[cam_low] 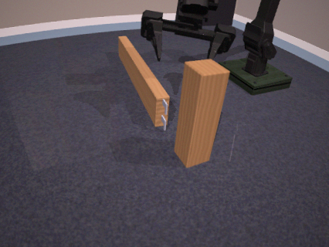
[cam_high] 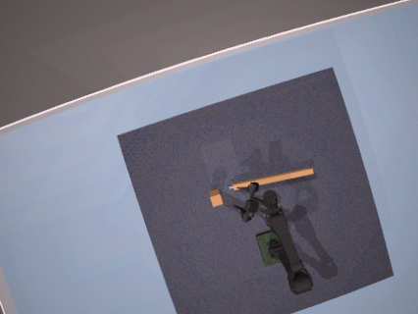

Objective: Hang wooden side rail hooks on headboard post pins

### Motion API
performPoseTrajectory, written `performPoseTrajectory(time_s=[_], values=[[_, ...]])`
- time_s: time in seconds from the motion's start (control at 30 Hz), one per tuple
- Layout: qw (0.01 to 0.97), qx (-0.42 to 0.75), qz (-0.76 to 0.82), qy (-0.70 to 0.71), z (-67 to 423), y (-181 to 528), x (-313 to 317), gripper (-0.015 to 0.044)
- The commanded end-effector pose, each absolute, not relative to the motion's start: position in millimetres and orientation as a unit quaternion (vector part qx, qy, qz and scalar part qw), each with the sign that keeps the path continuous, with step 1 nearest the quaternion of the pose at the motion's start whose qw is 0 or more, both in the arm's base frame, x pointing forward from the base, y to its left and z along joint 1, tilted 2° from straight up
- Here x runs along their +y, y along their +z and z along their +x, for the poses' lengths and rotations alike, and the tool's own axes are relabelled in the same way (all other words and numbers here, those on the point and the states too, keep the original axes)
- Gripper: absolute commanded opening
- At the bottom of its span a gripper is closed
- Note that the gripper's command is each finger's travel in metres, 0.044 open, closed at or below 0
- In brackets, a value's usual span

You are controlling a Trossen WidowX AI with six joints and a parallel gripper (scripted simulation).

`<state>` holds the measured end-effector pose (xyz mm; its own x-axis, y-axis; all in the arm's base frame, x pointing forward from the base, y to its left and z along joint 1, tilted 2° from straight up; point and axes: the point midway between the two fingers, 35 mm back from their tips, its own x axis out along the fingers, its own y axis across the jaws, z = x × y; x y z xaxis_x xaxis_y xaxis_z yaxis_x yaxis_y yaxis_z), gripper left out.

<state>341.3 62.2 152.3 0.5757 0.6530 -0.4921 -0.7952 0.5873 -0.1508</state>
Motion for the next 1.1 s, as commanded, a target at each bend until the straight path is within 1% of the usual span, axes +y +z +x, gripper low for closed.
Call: performPoseTrajectory(time_s=[0.0, 0.1, 0.23, 0.37, 0.5, 0.63, 0.77, 1.07], values=[[0.876, 0.239, -0.131, 0.398, 346, 152, 60, 0.0440], [0.881, 0.327, -0.026, 0.342, 356, 151, 54, 0.0440], [0.864, 0.427, 0.108, 0.245, 366, 150, 46, 0.0440], [0.824, 0.501, 0.231, 0.126, 373, 149, 38, 0.0440], [0.765, 0.547, 0.339, -0.008, 377, 149, 29, 0.0440], [0.692, 0.561, 0.428, -0.149, 378, 150, 21, 0.0440], [0.615, 0.545, 0.492, -0.287, 376, 154, 12, 0.0440], [0.495, 0.464, 0.557, -0.479, 370, 162, -2, 0.0440]])
